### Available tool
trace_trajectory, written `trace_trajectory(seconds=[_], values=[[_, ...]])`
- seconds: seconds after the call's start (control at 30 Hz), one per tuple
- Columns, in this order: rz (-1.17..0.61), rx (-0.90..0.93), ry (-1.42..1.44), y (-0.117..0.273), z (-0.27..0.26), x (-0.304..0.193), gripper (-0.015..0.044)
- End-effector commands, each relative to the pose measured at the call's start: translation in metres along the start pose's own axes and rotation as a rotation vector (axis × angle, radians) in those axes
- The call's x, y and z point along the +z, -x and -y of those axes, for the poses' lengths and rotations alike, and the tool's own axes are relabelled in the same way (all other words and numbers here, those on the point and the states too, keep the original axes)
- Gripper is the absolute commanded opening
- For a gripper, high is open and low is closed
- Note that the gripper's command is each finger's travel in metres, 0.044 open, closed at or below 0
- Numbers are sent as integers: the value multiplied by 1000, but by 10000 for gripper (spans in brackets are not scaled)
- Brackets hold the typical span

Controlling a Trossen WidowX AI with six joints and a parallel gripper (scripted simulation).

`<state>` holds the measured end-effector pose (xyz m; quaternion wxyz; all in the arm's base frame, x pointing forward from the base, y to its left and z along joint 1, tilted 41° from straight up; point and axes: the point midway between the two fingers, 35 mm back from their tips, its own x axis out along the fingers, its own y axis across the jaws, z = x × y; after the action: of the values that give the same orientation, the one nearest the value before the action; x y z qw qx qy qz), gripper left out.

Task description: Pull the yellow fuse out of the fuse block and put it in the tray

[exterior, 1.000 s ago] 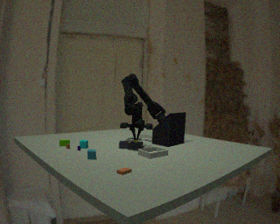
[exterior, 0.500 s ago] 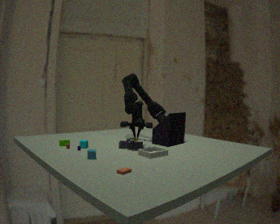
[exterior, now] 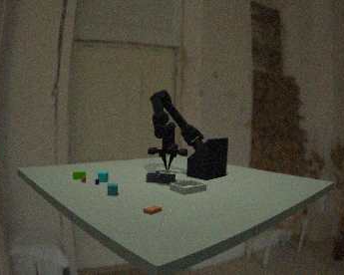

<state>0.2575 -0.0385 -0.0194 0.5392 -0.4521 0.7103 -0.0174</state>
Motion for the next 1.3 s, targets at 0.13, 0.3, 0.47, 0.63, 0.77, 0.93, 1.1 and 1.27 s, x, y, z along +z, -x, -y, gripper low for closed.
trace_trajectory(seconds=[0.13,0.3,0.47,0.63,0.77,0.93,1.1,1.27], values=[[7,2,-5,6,0,1,0],[7,2,-5,8,0,0,0],[7,3,-5,16,0,1,0],[7,3,-5,23,0,1,0],[7,3,-5,29,0,0,0],[8,3,-5,29,0,1,0],[12,6,-5,32,-8,20,0],[16,9,-5,34,-18,41,0]])
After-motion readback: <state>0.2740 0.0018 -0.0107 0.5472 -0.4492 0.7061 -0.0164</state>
